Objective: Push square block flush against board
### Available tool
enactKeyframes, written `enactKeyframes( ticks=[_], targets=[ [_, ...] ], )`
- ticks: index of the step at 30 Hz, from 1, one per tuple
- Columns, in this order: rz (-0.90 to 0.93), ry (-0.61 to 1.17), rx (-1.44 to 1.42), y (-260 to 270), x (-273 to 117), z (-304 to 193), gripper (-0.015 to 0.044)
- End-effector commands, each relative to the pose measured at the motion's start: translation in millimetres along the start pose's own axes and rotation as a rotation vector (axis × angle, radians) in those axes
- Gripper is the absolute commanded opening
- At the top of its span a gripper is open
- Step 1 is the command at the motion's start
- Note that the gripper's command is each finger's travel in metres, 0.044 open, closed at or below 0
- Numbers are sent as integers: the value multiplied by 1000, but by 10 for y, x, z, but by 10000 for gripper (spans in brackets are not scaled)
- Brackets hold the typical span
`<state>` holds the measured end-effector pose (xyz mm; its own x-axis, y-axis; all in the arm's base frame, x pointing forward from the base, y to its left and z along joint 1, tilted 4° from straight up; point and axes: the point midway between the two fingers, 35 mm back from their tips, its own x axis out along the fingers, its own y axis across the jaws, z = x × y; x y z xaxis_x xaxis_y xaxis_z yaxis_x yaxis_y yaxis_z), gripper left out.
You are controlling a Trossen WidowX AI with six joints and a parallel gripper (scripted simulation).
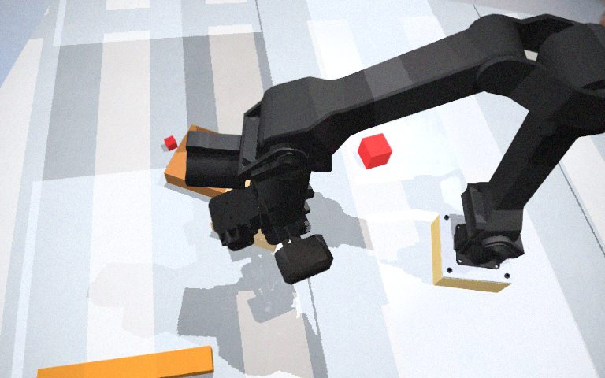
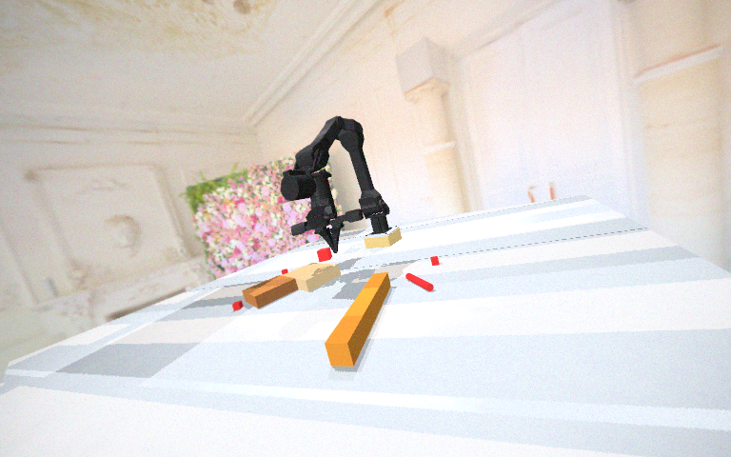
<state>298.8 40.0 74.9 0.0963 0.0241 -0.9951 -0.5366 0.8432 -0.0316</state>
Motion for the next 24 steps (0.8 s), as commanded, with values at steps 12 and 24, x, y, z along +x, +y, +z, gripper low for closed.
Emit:
enactKeyframes(
  ticks=[12, 24],
  targets=[
    [0, 4, -515, -100, 2, 379, 0],
    [0, 4, -828, -152, 20, 601, 0]
  ],
)
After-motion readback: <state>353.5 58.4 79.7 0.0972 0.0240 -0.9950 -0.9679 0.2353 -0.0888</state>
